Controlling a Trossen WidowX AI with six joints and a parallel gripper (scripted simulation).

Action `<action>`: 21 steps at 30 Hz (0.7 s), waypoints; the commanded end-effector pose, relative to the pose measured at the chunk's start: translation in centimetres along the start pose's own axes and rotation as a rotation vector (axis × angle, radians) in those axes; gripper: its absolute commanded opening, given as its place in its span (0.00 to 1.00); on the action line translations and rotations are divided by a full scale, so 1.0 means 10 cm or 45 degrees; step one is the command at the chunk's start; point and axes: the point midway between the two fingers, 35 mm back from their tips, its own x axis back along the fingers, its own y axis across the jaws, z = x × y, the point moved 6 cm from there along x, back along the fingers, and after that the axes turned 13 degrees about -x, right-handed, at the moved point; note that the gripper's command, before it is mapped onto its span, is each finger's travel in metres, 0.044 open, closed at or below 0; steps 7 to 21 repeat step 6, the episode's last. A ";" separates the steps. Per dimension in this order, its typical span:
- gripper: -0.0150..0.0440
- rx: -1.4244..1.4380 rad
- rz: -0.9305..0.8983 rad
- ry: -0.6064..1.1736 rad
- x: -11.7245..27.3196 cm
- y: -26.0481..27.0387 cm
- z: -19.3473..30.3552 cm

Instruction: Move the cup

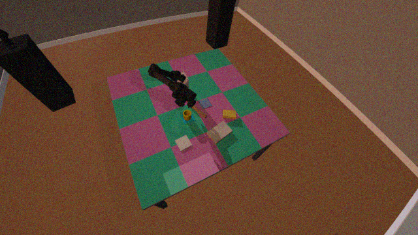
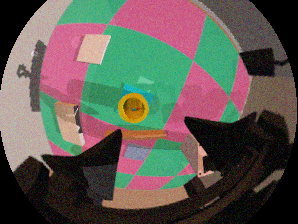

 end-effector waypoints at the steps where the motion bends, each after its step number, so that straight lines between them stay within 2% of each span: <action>1: 1.00 0.000 0.000 0.000 0.00 0.00 0.00; 21: 1.00 0.000 0.000 0.000 0.00 0.00 0.00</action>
